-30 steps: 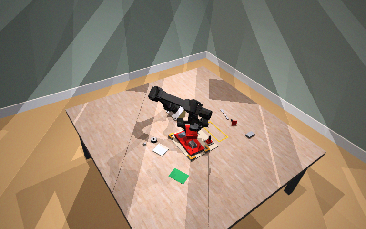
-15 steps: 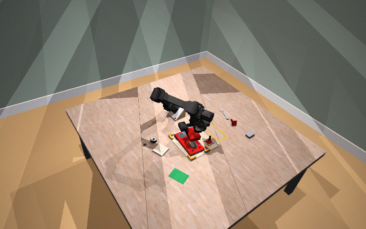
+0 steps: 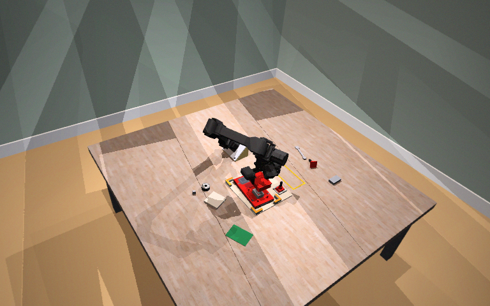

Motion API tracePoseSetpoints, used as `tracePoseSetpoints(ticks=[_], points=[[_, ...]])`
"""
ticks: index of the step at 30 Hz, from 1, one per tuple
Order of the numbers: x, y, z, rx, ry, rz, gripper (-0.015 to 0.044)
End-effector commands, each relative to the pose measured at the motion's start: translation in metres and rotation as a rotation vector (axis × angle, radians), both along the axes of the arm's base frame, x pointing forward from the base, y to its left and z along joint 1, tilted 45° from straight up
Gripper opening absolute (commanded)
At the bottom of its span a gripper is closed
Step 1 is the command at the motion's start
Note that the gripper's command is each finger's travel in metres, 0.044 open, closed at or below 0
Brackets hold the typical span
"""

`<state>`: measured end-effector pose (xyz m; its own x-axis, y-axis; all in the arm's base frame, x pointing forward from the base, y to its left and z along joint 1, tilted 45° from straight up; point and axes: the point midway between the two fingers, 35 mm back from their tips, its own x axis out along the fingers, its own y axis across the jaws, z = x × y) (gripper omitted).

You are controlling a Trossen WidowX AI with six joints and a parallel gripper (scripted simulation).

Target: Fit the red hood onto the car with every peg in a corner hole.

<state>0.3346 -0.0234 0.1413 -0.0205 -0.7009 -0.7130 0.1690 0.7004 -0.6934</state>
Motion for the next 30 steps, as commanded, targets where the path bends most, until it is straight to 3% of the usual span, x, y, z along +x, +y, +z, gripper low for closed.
tracePoseSetpoints(ticks=[1,15,30], points=[[0.001,-0.001,-0.001,-0.005,0.011,0.012,0.0000],[-0.001,-0.035,-0.035,-0.007,0.010,0.012,0.0000],[-0.001,-0.036,-0.035,-0.007,0.010,0.012,0.0000]])
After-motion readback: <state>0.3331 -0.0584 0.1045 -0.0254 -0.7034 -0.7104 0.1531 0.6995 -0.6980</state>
